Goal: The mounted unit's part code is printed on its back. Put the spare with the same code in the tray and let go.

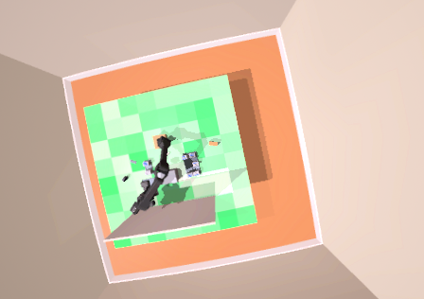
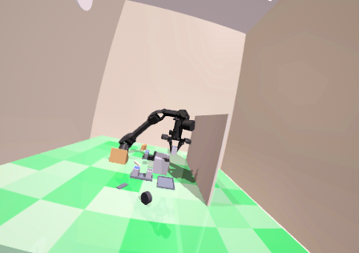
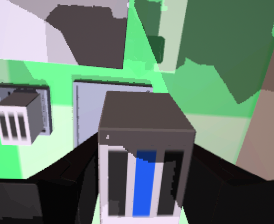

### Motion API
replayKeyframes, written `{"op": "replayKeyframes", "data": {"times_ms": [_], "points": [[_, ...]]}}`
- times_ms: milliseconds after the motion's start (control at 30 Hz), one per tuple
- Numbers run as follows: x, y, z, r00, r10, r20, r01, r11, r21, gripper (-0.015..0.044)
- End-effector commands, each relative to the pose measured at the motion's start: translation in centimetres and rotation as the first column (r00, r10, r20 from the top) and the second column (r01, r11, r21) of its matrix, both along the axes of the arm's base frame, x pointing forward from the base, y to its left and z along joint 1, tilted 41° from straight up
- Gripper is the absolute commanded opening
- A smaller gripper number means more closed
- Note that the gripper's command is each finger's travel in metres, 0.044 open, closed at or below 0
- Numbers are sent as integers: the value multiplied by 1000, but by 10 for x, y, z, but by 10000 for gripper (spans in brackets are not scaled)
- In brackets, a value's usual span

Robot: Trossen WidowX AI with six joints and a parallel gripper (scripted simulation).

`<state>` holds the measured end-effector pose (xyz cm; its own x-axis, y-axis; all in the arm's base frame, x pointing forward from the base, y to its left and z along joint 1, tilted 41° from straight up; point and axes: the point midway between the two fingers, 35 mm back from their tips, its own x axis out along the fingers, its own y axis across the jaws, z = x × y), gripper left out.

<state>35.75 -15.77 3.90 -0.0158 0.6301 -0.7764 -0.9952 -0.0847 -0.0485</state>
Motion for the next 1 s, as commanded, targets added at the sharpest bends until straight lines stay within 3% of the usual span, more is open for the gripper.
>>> {"op": "replayKeyframes", "data": {"times_ms": [0,333,967], "points": [[-2,-16,-18,1000,6,2,-6,1000,1,0],[-11,-50,-63,1000,22,11,-22,1000,13,0],[-10,-46,-73,1000,22,11,-23,1000,12,0]]}}
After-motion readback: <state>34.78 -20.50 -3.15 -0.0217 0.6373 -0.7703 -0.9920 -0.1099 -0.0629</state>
